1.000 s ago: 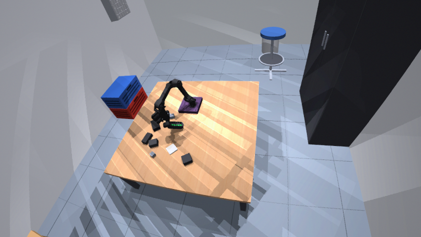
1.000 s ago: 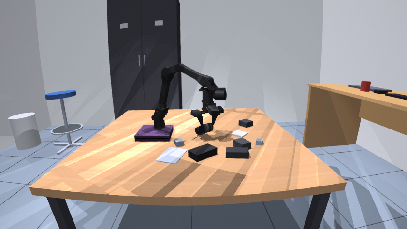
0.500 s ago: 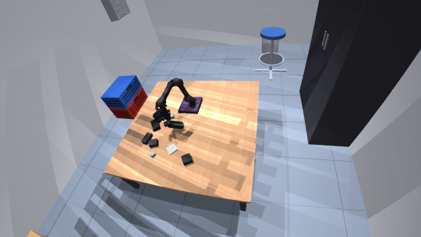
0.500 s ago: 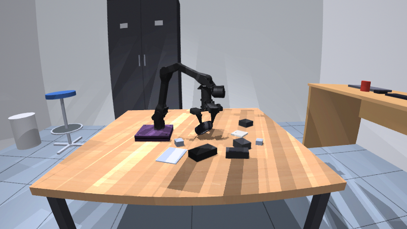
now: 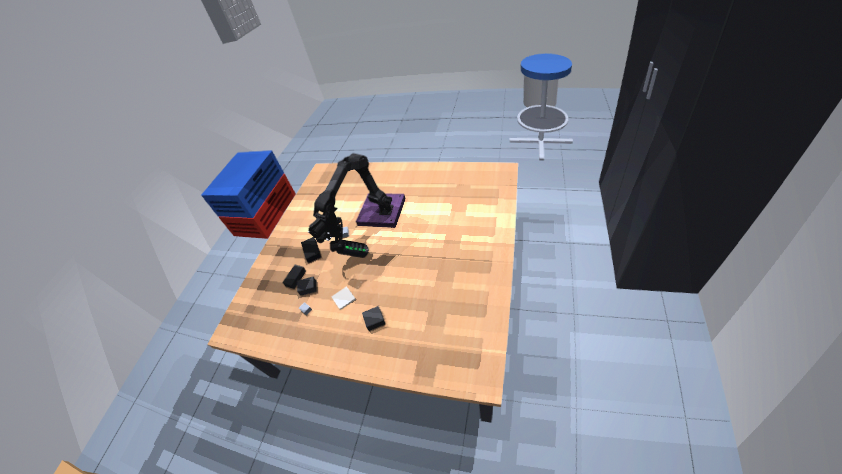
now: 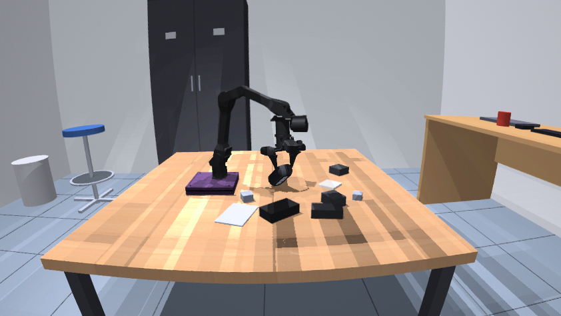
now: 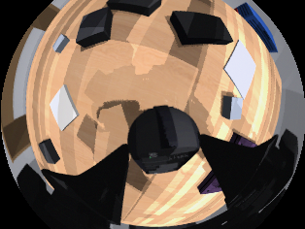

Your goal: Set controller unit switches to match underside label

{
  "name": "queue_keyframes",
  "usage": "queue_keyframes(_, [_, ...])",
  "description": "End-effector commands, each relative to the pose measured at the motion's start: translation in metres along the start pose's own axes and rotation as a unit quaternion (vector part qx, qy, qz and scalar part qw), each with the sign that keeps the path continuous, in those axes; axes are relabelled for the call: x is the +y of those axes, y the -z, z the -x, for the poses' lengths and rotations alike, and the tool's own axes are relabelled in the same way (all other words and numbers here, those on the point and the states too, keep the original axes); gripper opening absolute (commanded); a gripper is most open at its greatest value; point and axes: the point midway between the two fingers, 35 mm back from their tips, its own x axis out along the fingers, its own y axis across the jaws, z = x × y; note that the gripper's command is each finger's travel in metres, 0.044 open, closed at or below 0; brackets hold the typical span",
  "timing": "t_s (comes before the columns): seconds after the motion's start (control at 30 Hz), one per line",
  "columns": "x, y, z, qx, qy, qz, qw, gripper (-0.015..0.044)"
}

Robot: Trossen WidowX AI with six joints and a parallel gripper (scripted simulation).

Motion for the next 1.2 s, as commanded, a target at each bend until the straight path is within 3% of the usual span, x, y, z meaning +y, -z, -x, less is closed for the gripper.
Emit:
queue_keyframes(0.0, [0.000, 0.007, 0.001, 0.000, 0.000, 0.001, 1.000, 0.0336])
queue_keyframes(1.17, [0.000, 0.034, 0.015, -0.037, 0.000, 0.001, 0.999, 0.0336])
